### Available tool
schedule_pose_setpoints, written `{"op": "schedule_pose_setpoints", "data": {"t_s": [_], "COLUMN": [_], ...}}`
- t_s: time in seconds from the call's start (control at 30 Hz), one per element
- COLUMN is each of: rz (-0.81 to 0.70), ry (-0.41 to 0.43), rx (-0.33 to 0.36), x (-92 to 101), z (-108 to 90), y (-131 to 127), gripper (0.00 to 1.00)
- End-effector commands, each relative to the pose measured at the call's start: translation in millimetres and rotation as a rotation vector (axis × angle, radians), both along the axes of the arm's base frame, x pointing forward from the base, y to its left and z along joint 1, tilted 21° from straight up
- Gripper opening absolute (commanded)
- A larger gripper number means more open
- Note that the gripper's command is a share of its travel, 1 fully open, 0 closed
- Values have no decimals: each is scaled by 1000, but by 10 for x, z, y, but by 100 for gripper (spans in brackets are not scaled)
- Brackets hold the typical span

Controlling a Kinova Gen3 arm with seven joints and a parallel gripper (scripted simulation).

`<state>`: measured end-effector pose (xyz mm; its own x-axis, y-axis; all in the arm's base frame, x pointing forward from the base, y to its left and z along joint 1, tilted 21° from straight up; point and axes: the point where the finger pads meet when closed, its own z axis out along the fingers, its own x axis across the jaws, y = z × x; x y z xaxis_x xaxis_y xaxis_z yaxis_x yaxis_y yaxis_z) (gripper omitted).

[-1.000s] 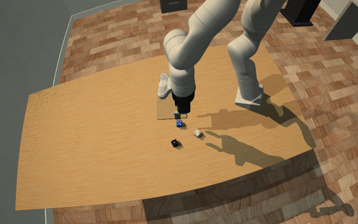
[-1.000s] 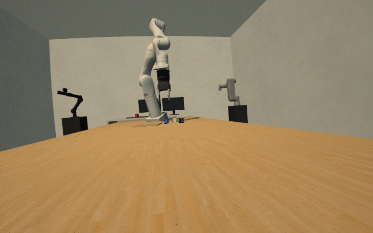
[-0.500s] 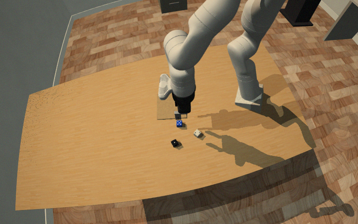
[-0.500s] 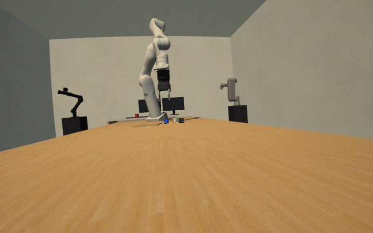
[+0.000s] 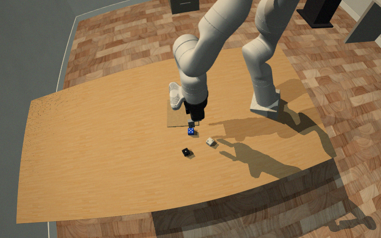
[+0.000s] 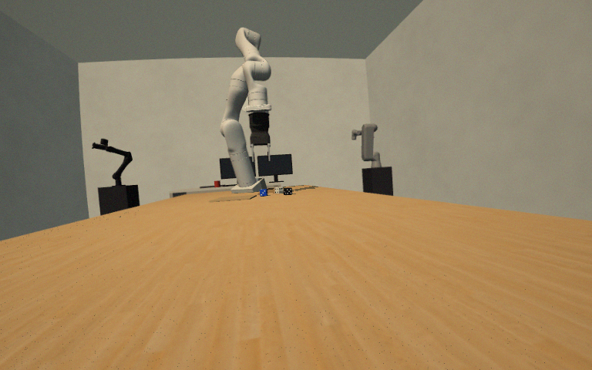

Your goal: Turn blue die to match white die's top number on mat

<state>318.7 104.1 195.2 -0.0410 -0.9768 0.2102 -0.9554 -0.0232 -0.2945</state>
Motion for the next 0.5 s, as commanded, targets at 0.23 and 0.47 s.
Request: {"op": "schedule_pose_setpoints", "data": {"t_s": [0.23, 0.47], "rz": [164, 351], "ry": [45, 103], "rx": [-60, -126], "x": [53, 66], "z": [-41, -105], "y": [-7, -3], "gripper": [100, 100]}}
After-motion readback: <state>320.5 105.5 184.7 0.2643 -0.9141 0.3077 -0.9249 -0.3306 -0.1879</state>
